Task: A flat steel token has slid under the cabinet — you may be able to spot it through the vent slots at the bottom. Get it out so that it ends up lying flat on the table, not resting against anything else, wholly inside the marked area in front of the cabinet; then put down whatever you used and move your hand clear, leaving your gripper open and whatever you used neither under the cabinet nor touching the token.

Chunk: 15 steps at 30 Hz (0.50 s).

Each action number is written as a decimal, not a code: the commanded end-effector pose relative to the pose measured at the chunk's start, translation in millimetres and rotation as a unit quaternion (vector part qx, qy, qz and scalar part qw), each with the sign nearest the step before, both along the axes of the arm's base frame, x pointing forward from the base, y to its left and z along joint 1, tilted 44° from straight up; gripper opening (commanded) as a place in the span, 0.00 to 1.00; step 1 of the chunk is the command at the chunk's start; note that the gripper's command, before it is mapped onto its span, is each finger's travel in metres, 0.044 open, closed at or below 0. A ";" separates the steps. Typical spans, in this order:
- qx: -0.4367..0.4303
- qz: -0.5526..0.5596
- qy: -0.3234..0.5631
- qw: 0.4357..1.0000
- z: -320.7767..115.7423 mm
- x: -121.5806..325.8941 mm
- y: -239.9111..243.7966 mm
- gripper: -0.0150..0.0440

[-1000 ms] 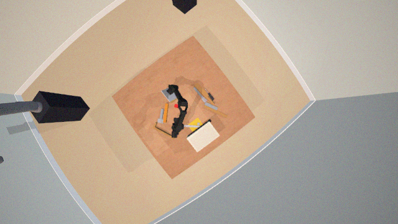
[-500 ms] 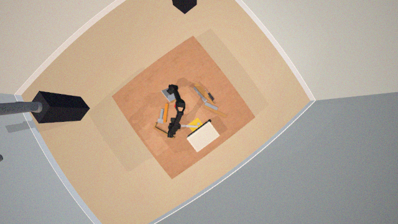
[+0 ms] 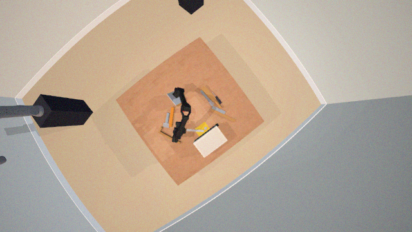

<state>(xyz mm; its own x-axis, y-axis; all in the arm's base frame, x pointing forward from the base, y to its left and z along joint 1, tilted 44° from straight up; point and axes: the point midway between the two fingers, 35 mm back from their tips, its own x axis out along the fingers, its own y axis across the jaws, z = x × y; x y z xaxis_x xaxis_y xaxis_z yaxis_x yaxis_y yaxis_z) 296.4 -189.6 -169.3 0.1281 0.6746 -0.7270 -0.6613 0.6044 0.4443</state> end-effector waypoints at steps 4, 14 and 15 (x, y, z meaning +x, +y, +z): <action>-0.002 -0.002 -0.003 1.000 -4.6 -9.2 -8.2 0.25; -0.002 -0.002 -0.003 1.000 -16.1 -26.2 -17.9 0.25; -0.002 -0.002 -0.003 1.000 -17.3 -28.0 -18.9 0.25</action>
